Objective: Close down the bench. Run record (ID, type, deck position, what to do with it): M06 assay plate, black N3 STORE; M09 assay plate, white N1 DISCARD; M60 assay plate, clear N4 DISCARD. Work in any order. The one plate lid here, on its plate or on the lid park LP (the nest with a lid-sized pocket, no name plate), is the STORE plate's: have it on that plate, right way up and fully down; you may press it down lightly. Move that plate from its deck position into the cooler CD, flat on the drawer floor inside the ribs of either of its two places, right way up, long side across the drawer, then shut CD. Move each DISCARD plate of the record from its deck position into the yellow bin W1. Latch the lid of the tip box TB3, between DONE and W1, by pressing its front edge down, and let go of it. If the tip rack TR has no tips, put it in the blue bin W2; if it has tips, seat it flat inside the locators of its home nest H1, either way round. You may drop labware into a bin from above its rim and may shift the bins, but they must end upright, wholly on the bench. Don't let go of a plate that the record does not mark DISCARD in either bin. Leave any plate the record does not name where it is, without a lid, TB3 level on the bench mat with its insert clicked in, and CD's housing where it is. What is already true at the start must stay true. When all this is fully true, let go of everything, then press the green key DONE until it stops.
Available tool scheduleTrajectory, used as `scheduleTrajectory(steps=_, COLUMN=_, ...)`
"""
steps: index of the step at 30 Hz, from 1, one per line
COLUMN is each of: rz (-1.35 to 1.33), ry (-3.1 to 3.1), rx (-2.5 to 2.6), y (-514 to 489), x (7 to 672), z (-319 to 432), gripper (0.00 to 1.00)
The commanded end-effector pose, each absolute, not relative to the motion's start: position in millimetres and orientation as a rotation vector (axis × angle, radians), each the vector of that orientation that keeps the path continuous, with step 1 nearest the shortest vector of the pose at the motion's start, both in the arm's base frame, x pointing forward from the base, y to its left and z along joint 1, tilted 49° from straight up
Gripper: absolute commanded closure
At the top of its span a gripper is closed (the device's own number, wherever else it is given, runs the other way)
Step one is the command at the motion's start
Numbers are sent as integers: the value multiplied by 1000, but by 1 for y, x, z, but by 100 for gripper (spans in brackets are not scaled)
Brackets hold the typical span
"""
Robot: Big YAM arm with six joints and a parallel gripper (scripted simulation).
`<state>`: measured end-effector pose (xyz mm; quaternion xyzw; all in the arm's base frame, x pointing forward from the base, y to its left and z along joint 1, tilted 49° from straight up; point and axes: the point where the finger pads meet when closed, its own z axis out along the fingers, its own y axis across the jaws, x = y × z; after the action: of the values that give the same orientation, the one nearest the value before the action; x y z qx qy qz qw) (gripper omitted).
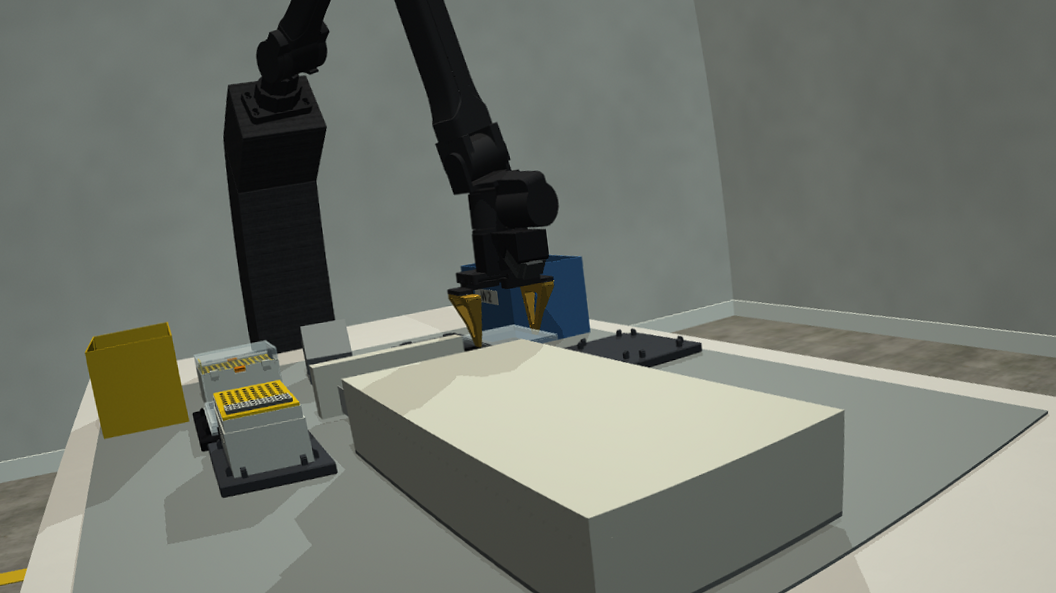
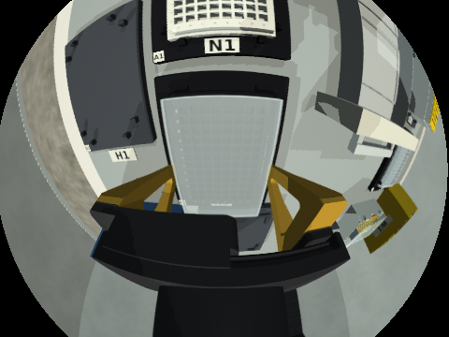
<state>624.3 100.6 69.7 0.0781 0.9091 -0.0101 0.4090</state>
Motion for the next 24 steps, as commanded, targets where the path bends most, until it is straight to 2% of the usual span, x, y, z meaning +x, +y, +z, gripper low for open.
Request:
scheduleTrajectory(steps=1, rz=-20, ry=2252, rx=195, y=96, x=633, z=87, gripper=100)
scheduleTrajectory(steps=24, rz=-25, ry=2270, rx=191, y=97, x=637, z=70, gripper=100)
